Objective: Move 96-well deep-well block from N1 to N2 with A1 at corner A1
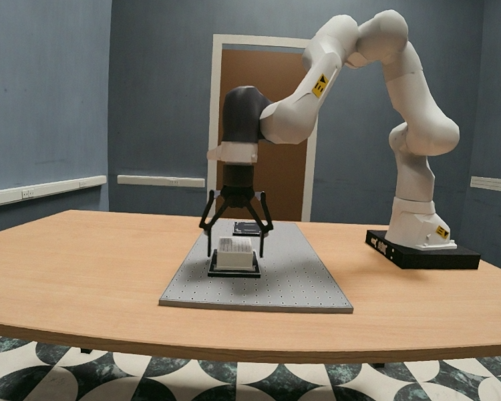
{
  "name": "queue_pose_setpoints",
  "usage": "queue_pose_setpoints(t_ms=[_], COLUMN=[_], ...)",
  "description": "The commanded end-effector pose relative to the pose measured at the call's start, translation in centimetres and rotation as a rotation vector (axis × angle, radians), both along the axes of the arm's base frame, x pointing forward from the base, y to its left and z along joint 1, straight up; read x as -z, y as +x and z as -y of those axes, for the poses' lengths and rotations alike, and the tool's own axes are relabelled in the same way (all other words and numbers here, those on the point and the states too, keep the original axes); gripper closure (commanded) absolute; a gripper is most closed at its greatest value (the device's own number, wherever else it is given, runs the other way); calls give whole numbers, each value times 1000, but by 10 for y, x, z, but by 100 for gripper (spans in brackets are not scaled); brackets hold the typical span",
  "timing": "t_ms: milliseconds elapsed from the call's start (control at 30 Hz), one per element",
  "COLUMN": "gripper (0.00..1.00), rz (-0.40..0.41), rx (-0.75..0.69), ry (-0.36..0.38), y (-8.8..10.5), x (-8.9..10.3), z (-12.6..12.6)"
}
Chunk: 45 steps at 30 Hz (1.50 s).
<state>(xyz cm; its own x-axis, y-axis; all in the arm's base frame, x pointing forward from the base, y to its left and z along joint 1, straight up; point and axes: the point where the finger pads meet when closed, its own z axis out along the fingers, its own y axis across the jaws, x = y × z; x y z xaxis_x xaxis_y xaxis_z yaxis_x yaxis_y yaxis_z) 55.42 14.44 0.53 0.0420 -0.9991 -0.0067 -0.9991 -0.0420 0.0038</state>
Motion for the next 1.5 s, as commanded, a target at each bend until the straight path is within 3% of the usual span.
queue_pose_setpoints(t_ms=[0,1467], gripper=[37,40], rz=[5,5], rx=[2,2], ry=[-1,-1], y=[1,1], x=[0,-1], z=[0,0])
